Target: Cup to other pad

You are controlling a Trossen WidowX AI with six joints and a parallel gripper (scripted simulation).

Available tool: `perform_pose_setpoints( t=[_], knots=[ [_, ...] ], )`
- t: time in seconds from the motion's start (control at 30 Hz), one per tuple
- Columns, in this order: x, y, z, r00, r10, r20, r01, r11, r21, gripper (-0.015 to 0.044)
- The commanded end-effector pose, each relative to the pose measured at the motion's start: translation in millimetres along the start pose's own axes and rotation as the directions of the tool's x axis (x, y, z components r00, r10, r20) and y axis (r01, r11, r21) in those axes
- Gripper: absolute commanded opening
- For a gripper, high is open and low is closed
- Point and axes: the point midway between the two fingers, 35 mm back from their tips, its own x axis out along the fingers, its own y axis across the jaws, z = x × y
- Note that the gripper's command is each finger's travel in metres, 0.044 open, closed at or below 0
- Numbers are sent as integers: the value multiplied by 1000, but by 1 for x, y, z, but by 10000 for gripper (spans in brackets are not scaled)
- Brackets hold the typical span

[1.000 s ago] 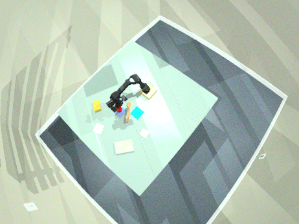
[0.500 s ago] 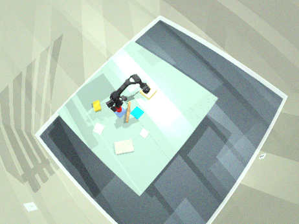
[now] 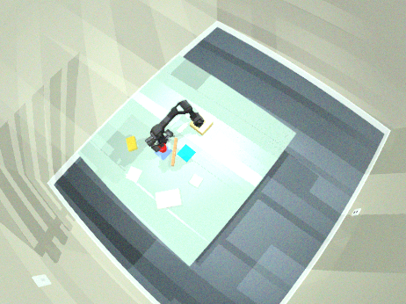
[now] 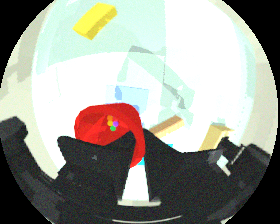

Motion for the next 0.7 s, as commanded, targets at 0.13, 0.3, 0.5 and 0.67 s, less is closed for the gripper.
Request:
perform_pose_setpoints(
  t=[0.13, 0.3, 0.5, 0.67],
  knots=[
    [-1, -11, -16, 1000, 3, -3, -3, 1000, 0, 0],
    [-1, -18, -26, 1000, 2, -4, -2, 1000, -1, 0],
    [-2, -27, -38, 1000, 2, -5, -2, 1000, -1, 0],
    [-2, -35, -49, 1000, 1, -6, -1, 1000, -1, 0]
  ],
)
